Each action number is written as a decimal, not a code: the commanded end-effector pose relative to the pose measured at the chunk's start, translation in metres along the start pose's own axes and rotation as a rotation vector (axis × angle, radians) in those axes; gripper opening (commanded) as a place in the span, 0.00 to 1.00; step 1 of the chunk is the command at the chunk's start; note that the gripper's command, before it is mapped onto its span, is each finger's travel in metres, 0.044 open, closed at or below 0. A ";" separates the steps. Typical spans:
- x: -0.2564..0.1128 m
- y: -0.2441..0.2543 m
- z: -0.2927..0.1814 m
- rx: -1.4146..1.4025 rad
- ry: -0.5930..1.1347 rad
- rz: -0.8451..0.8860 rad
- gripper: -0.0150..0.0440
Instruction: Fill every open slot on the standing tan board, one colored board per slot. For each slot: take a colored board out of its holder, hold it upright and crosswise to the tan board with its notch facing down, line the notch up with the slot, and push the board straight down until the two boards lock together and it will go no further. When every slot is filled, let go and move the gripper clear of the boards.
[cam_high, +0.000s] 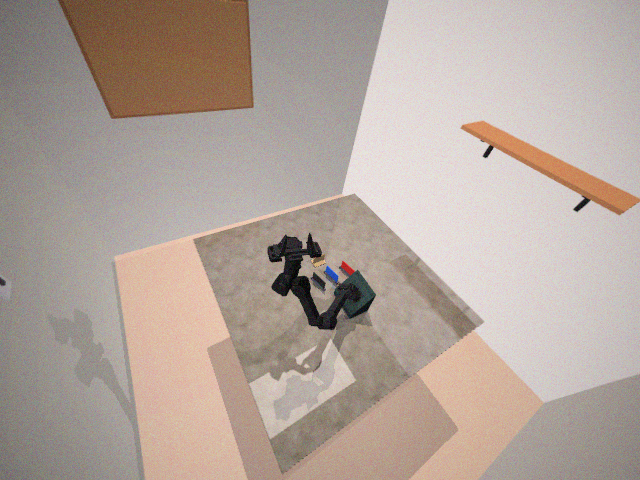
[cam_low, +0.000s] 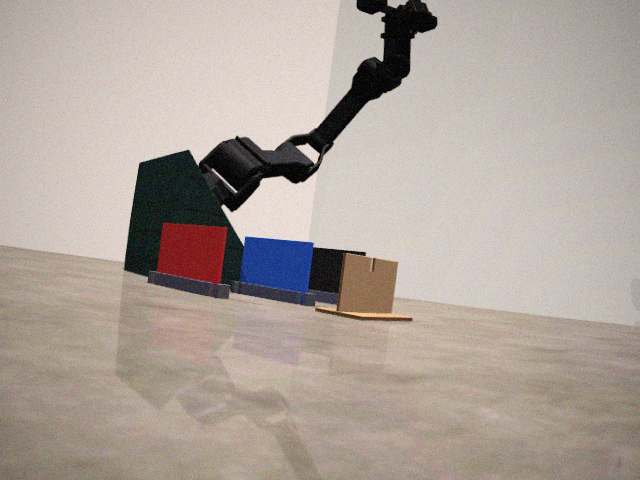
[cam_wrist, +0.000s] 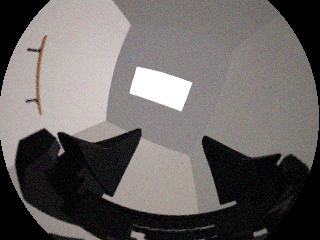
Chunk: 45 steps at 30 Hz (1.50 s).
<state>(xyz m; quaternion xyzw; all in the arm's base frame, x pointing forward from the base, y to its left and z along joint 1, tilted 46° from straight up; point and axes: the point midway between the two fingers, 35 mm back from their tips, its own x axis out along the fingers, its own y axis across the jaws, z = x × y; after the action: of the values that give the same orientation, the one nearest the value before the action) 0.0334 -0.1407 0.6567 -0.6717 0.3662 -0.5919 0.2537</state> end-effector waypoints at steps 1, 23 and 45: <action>0.001 0.001 0.003 -0.002 -0.007 0.002 0.89; -0.032 0.188 0.249 -0.095 -0.763 0.474 0.56; -0.256 0.386 0.312 0.019 -1.201 1.685 0.56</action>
<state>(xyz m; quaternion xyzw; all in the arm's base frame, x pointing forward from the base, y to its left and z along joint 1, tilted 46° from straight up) 0.2671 -0.2179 0.1787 -0.4577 0.5099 0.1639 0.7097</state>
